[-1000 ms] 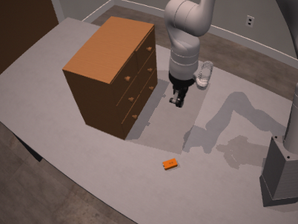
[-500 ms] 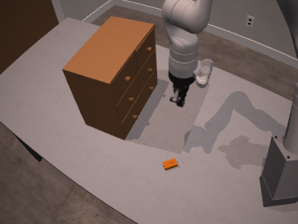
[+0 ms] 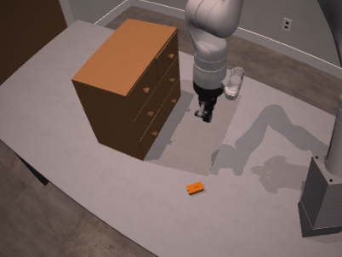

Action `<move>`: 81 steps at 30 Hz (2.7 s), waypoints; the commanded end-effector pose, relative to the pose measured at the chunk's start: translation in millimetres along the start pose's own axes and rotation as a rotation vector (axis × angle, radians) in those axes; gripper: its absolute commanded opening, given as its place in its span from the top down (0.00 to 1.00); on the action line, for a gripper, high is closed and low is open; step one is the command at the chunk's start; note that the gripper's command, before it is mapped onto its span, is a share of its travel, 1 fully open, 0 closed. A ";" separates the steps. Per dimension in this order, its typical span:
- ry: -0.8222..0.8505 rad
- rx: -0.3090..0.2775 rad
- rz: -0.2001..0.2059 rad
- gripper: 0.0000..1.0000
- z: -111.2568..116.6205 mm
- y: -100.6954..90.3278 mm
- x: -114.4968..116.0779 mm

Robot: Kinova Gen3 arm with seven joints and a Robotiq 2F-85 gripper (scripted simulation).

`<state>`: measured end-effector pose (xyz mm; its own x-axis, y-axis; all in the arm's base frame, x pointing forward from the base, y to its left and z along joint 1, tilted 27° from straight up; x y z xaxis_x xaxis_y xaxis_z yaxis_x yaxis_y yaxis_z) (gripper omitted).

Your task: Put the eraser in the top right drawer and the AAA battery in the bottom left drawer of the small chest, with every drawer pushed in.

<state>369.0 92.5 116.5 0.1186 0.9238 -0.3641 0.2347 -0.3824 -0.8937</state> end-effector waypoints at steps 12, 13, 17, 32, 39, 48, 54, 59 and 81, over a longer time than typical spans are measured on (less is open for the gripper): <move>0.003 -0.002 0.002 1.00 -2.1 -2.2 -0.8; 0.003 -0.002 0.002 1.00 -2.1 -2.2 -0.8; 0.003 -0.002 0.002 1.00 -2.1 -2.2 -0.8; 0.003 -0.002 0.002 0.00 -2.1 -2.2 -0.8; 0.003 -0.002 0.002 0.00 -2.1 -2.2 -0.8; 0.003 -0.002 0.002 0.00 -2.1 -2.1 -0.8; 0.003 -0.002 0.002 0.00 -2.1 -2.1 -0.8; 0.003 -0.002 0.002 0.00 -2.1 -2.1 -0.8; 0.003 -0.002 0.002 0.00 -2.1 -2.1 -0.8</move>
<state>369.0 92.5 116.5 0.1186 0.9237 -0.3642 0.2347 -0.3825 -0.8937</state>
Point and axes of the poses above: the point where the finger pads meet when closed, its own y axis out along the fingers, its own x axis across the jaws, z = x × y, the point moved 2 cm from there along -y, back along the fingers, and after that the axes turned 12 degrees about y, right-handed, at the moved point
